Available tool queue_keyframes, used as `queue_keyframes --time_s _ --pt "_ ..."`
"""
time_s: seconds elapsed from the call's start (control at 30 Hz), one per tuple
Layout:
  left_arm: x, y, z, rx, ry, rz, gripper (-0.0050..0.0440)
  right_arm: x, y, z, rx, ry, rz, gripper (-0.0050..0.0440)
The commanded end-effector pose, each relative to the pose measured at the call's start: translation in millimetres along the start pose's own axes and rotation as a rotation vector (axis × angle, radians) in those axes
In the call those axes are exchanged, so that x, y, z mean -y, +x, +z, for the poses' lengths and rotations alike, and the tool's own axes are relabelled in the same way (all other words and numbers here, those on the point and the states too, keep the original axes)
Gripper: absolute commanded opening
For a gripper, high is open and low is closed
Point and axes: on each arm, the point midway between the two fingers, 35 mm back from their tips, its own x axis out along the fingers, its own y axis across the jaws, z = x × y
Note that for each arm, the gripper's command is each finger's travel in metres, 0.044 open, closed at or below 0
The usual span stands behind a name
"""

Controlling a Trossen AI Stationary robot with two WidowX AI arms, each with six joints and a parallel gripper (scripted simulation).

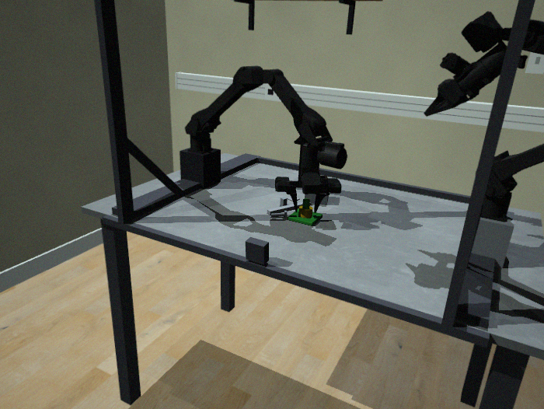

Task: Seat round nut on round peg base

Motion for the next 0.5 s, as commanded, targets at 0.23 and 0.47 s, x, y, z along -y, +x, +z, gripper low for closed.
queue_keyframes --time_s 0.23,0.47 --pt "-6.7 -32.2 6.3 0.028 0.0 0.032 0.0324 -0.3 -1.3 0.8 0.005 -0.002 0.002 0.044" --pt "-6.8 -74.7 6.1 0.037 0.0 0.042 0.044 -0.3 -1.3 0.8 0.005 -0.002 0.002 0.044"
